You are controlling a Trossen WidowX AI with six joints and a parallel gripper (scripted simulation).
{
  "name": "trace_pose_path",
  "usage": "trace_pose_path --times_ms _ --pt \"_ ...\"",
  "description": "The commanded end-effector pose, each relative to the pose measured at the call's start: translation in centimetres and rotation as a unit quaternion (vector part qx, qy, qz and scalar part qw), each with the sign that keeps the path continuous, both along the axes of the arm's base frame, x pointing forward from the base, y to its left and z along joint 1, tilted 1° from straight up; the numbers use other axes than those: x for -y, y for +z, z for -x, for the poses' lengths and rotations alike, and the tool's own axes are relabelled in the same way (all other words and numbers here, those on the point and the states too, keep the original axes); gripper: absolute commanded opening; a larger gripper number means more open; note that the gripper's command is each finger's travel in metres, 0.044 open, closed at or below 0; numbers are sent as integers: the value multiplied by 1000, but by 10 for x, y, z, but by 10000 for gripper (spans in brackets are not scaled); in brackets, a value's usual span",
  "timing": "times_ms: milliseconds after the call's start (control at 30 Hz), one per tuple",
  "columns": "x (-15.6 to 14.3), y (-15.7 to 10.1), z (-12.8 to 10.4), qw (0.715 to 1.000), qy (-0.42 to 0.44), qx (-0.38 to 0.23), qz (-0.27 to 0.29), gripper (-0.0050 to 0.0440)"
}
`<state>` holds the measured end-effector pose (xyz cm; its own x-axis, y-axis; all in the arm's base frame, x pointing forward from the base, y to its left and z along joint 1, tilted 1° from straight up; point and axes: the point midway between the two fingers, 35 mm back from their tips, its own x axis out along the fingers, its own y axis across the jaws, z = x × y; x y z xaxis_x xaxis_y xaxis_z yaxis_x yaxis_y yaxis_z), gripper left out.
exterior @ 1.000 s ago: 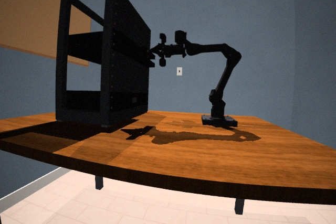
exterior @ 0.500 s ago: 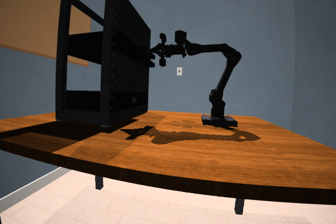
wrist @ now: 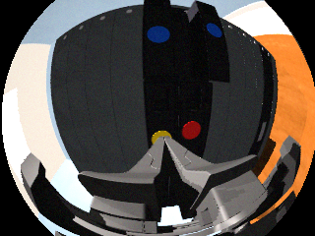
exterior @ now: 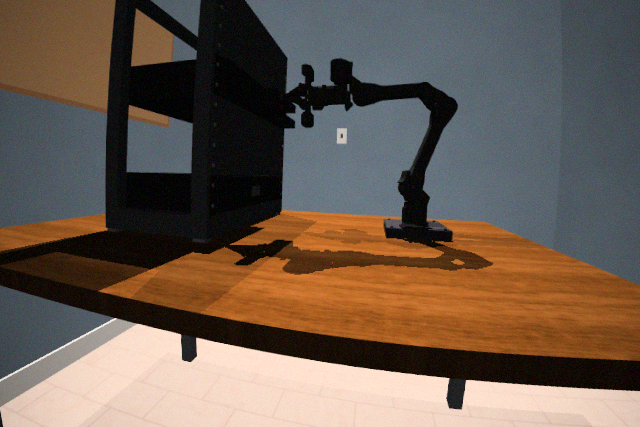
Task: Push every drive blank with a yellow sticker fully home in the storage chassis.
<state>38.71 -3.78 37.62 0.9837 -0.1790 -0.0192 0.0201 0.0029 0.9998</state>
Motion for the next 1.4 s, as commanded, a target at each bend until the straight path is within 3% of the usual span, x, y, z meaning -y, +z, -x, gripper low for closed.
trace_pose_path --times_ms 0,1000,1367 --pt "0 12 1 1000 1 15 0 0" --pt "0 12 1 1000 1 15 0 0" --pt "2 15 -9 1000 1 15 0 0"
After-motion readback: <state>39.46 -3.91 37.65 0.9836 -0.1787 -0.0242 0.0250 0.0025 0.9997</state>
